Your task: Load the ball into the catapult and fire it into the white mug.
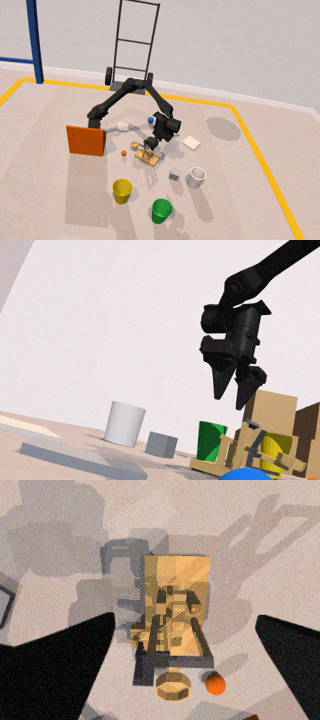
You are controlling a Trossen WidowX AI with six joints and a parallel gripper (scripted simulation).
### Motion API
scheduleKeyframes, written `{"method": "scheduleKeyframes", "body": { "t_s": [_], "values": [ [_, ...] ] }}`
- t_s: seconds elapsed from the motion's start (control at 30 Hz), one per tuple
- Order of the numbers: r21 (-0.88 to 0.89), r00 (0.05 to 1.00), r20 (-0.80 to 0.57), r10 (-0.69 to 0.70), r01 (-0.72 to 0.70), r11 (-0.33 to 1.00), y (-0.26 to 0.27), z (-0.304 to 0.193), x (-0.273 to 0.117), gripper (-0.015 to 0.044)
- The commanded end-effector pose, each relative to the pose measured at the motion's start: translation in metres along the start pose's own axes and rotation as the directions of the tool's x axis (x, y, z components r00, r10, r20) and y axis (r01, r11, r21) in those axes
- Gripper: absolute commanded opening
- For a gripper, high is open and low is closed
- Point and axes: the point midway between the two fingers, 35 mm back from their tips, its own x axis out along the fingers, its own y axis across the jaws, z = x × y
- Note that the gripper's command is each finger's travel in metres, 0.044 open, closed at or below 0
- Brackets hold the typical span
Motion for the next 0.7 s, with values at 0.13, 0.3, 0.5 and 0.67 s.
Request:
{"method": "scheduleKeyframes", "body": {
  "t_s": [0.13,0.3,0.5,0.67],
  "values": [
    [0.002,1.0,0.003,-0.001,0.001,1.0,-0.002,-0.003,-0.05,0.044],
    [-0.053,1.0,-0.019,0.001,-0.002,0.999,-0.011,-0.017,-0.021,0.0335],
    [-0.211,1.0,-0.026,0.0,-0.005,0.978,-0.03,-0.056,0.008,0.03],
    [-0.338,0.999,-0.033,-0.001,-0.01,0.941,-0.045,-0.097,0.032,0.03]
  ]
}}
